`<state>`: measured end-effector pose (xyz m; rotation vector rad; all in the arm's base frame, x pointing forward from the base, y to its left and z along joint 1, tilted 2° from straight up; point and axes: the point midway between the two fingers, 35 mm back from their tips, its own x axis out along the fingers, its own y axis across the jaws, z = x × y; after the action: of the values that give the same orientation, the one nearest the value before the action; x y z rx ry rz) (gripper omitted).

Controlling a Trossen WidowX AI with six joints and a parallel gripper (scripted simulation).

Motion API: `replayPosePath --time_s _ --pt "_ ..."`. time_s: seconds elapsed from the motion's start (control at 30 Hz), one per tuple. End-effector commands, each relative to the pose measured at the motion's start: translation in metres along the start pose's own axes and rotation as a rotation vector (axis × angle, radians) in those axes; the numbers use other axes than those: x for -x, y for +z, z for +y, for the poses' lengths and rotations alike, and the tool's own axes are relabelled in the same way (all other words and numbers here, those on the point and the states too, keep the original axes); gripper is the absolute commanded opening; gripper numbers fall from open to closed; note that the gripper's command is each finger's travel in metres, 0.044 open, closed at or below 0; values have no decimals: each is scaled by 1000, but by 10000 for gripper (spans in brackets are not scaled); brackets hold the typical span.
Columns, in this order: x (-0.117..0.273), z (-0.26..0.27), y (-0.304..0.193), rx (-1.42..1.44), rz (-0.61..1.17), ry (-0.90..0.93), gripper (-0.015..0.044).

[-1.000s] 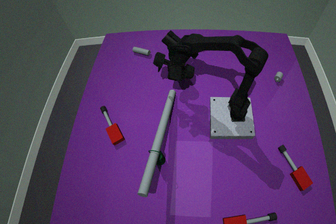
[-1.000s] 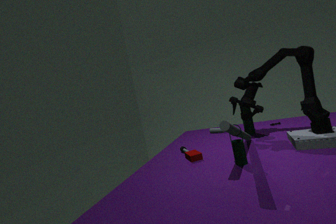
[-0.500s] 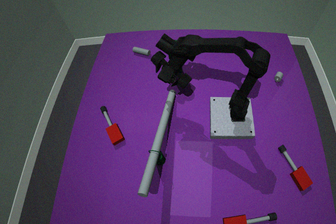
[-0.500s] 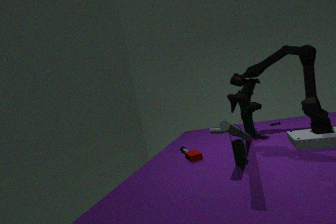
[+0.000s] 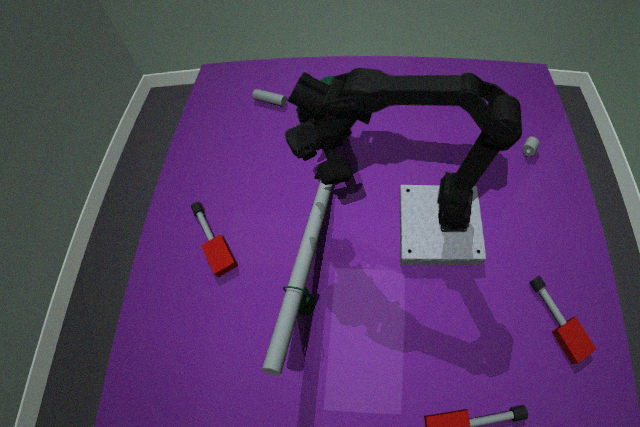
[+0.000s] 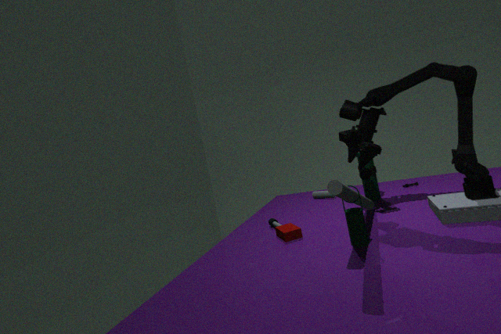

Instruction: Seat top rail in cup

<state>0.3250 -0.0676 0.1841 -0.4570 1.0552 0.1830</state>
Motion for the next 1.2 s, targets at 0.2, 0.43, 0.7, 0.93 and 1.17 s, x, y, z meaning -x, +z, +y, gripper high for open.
replayPosePath --time_s 0.2,0.43,0.7,0.93,1.17 --pt "46 29 21 -553 -33 -38 440" --pt "46 29 21 -553 -33 -38 440" --pt "38 33 21 -388 19 -16 440" --pt "5 51 21 286 189 142 440" --pt "-24 72 18 959 256 399 440"
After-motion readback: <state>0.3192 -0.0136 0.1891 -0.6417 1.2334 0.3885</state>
